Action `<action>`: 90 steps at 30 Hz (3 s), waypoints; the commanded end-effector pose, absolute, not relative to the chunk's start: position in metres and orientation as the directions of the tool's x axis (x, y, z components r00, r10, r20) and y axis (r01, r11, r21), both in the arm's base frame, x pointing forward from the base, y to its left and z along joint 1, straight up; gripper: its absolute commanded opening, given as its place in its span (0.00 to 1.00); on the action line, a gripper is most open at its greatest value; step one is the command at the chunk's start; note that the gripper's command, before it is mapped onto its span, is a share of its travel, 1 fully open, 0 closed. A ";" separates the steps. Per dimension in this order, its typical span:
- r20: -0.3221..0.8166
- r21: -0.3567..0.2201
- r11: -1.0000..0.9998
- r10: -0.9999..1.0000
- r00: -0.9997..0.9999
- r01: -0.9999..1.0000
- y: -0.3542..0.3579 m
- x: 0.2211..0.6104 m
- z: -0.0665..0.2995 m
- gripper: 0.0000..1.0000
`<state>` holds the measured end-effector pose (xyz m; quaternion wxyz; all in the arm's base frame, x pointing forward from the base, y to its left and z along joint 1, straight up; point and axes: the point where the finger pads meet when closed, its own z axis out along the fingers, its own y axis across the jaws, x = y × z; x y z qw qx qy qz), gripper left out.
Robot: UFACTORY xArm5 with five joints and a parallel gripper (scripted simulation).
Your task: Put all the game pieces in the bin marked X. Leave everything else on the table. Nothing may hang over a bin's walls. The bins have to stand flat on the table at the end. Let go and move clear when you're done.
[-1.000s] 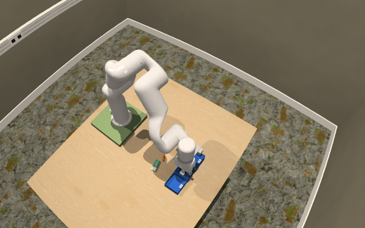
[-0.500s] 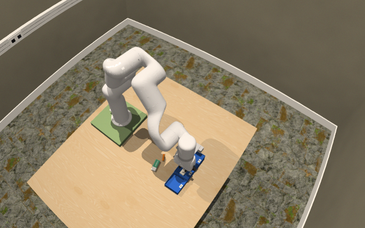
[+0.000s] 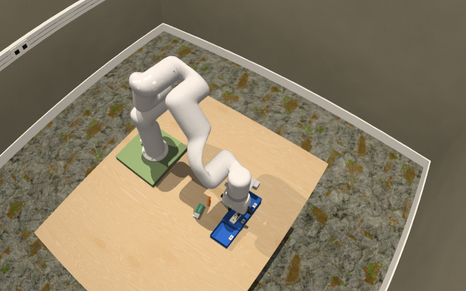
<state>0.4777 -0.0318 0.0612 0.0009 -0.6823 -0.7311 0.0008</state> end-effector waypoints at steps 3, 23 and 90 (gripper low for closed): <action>0.000 0.001 0.279 0.960 -0.279 0.960 0.009 0.453 0.063 0.42; 0.001 -0.001 0.771 0.637 -0.771 0.637 0.135 0.371 0.062 0.42; 0.000 0.000 0.801 0.598 -0.801 0.598 0.141 0.368 0.022 0.42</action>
